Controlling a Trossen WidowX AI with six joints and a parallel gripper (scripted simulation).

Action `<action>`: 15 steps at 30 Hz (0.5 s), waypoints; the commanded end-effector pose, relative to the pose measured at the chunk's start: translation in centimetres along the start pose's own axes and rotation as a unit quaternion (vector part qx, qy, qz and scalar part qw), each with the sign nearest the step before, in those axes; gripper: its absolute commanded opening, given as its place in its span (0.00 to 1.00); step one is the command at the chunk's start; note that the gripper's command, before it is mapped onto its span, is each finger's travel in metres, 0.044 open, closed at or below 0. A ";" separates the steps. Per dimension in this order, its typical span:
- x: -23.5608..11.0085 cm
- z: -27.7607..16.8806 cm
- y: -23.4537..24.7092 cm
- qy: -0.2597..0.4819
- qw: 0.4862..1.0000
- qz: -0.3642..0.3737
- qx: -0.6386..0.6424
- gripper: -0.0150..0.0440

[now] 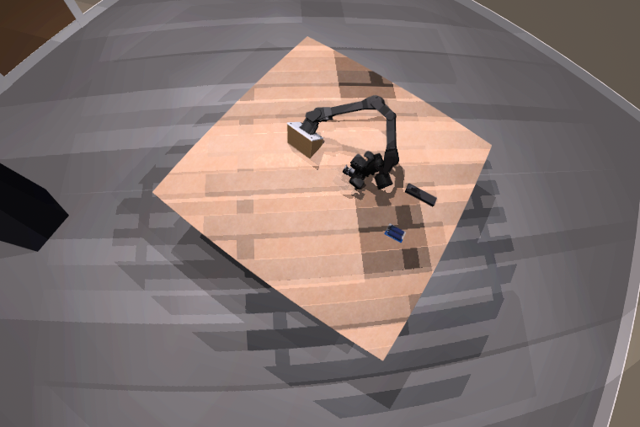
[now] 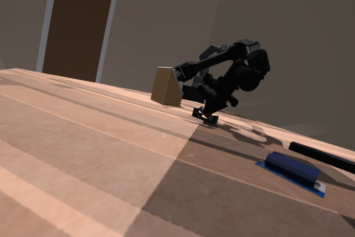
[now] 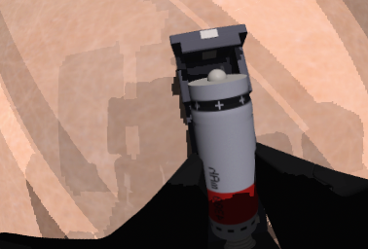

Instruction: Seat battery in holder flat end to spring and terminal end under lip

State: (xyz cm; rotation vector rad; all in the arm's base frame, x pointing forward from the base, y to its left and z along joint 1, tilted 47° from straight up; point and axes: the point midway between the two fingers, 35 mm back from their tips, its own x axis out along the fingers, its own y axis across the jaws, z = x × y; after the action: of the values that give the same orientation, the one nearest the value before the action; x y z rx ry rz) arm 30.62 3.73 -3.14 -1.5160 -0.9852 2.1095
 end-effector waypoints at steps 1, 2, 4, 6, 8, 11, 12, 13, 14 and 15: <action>-0.1 -0.5 0.2 0.022 1.000 0.006 -0.004 0.37; -0.1 -0.5 0.2 0.024 1.000 0.006 -0.003 0.37; 0.0 -0.5 0.2 0.029 1.000 0.006 -0.003 0.37; 0.0 -0.5 0.2 0.034 0.999 0.006 -0.003 0.37; 0.0 -0.5 0.2 0.038 0.999 0.007 -0.002 0.37; 0.1 -0.5 0.2 0.046 0.999 0.007 -0.002 0.37; 0.1 -0.4 0.2 0.048 0.999 0.007 -0.002 0.37; 0.1 -0.4 0.2 0.050 0.999 0.007 -0.001 0.37; 0.1 -0.4 0.2 0.053 0.999 0.007 -0.001 0.37; 0.2 -0.4 0.3 0.055 0.998 0.007 -0.001 0.37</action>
State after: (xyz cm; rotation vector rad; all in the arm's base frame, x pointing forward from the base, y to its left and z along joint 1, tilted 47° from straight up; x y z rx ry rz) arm 30.37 3.83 -3.43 -1.5788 -0.9506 2.0424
